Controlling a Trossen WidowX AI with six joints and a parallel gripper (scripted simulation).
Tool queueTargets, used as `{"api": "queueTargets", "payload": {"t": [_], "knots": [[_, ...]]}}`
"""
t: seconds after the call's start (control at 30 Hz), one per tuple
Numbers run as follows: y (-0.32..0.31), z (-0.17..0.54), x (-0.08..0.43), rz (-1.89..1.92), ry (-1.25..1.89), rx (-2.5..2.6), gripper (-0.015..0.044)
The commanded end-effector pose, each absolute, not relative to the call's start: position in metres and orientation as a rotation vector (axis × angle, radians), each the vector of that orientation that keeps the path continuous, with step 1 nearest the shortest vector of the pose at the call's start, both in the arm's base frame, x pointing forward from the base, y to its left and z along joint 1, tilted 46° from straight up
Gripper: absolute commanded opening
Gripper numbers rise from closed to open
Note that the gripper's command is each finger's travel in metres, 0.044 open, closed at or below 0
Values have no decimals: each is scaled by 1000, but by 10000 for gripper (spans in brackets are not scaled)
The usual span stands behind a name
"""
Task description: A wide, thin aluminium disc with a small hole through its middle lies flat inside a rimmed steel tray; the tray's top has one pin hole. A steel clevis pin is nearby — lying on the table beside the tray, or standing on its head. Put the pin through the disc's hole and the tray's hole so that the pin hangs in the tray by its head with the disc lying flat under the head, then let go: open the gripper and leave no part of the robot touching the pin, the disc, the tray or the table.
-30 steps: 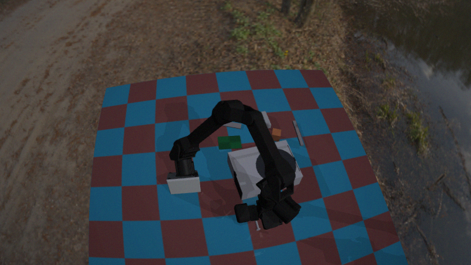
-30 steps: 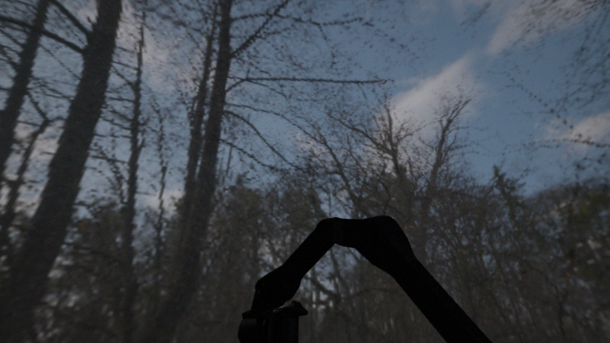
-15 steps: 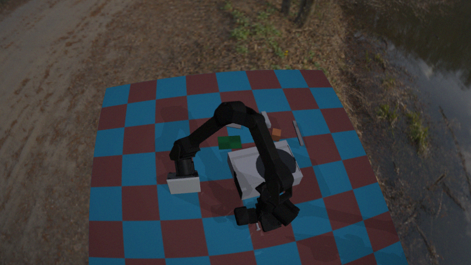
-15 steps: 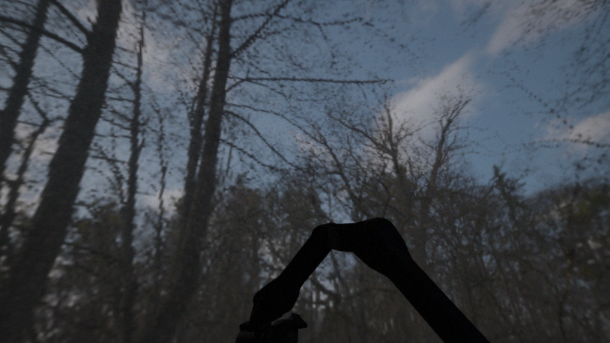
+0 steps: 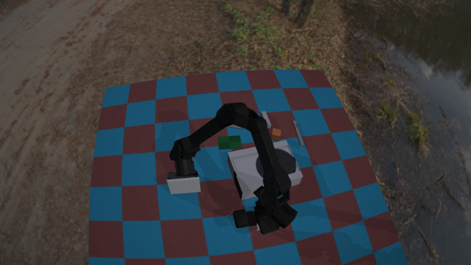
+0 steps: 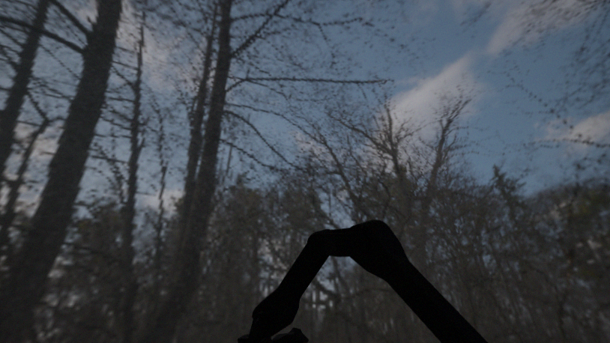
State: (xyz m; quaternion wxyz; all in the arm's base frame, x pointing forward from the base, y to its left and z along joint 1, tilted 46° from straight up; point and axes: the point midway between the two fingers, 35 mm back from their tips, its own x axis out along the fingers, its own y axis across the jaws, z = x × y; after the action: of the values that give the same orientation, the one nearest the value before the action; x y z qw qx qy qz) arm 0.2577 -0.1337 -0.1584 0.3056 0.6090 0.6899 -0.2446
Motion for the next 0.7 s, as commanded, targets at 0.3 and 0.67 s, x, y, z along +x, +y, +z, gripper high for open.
{"api": "queueTargets", "payload": {"t": [0.3, 0.67], "knots": [[-116, -176, 253, -649, 1834, 1620, 160], [-114, -178, 253, -649, 1834, 1620, 160]]}}
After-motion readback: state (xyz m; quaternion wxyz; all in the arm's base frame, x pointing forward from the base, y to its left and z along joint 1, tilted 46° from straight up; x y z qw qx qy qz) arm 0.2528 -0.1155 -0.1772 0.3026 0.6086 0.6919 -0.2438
